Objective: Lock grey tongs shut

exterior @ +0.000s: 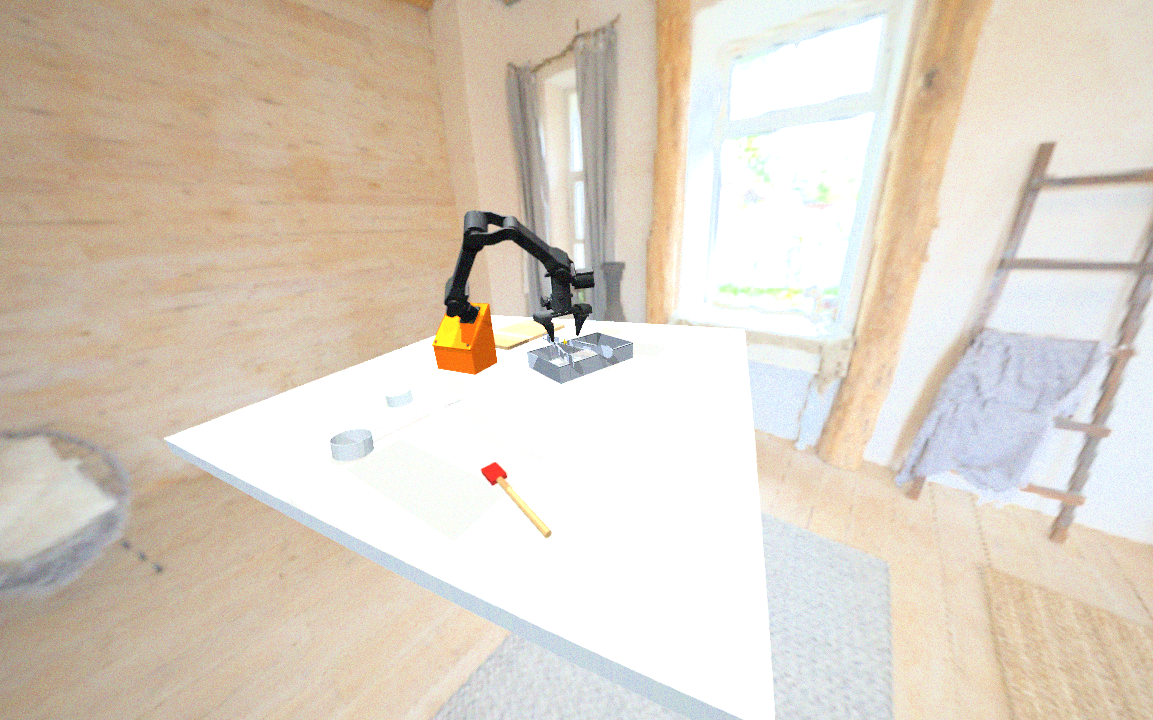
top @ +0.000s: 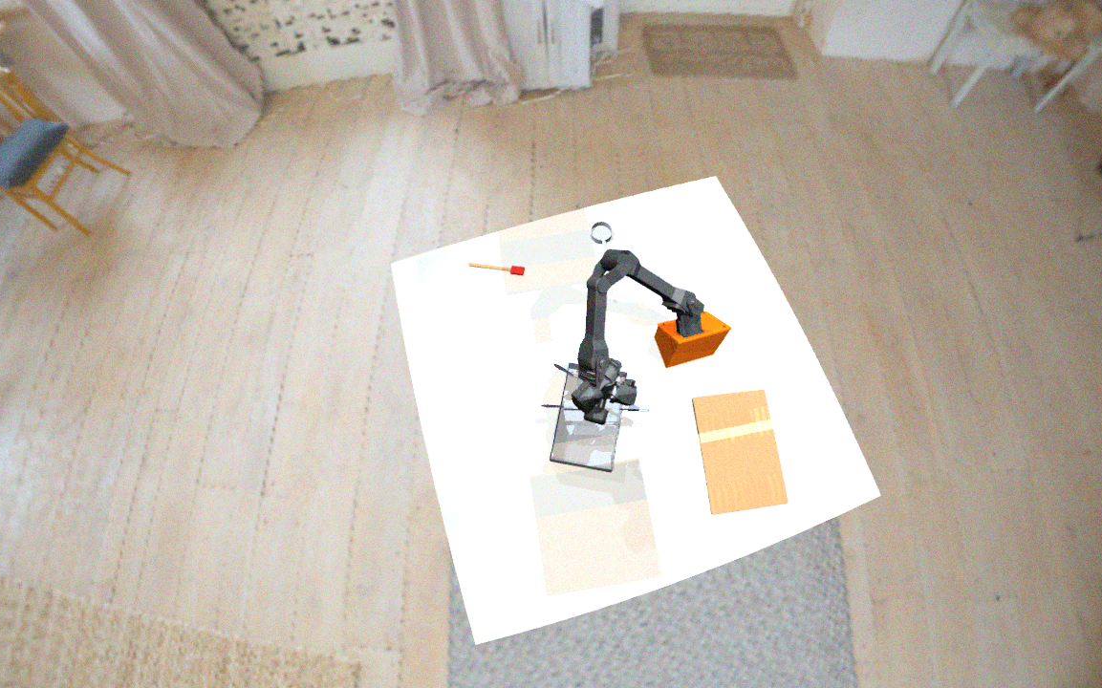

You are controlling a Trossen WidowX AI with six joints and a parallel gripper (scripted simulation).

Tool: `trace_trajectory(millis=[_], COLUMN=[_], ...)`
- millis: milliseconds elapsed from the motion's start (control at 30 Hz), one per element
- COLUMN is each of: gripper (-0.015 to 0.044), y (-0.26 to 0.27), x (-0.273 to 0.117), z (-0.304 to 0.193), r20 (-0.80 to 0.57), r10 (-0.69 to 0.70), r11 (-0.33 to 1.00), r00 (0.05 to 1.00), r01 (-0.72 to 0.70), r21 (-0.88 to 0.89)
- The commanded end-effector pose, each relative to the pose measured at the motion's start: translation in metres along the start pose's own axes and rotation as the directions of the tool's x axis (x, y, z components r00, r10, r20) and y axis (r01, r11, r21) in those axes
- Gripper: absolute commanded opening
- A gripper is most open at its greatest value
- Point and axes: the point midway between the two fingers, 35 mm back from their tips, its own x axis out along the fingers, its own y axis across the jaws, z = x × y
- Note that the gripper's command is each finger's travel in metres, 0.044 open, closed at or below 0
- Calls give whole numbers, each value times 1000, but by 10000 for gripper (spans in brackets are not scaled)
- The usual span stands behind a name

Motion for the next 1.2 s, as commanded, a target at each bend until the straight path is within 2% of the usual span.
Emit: trace_trajectory(millis=[0,1167], gripper=[440,440], y=[3,8], x=[11,63], z=[4,5], r20=[1,2], r10=[17,24], r11=[1000,1000], r00=[1000,1000], r01=[-17,-24], r21=[-17,-15])
